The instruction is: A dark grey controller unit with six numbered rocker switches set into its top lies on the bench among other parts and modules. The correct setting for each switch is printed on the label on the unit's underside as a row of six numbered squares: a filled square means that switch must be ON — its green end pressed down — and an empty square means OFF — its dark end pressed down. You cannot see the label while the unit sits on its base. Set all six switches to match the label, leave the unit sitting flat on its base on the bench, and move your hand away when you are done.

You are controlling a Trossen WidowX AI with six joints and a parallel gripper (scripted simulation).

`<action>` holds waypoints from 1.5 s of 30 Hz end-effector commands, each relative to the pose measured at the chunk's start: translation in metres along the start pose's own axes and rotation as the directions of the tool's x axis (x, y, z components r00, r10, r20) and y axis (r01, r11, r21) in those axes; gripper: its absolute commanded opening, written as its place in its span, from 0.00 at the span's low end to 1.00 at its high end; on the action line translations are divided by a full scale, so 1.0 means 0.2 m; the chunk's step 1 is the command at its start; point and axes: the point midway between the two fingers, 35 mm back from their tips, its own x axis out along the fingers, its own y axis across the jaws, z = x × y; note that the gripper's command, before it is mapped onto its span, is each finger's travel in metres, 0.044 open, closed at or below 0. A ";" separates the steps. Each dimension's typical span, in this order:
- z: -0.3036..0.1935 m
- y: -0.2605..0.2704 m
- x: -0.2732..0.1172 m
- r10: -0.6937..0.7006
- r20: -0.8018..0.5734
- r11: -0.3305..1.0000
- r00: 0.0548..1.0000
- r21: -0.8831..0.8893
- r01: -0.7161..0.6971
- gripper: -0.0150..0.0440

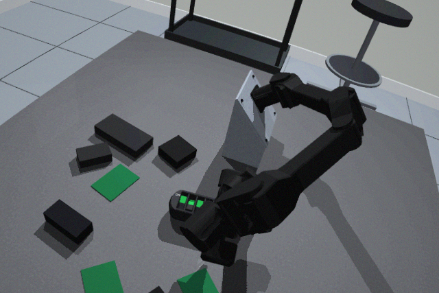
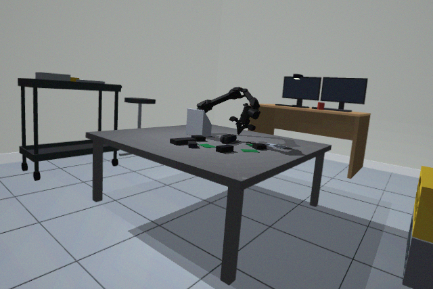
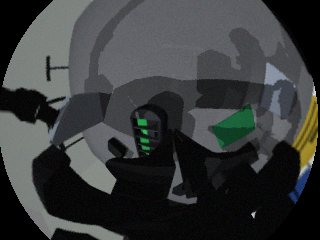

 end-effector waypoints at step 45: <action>0.00 -0.08 0.25 0.003 -0.001 1.000 1.000 0.005 -0.003 0.25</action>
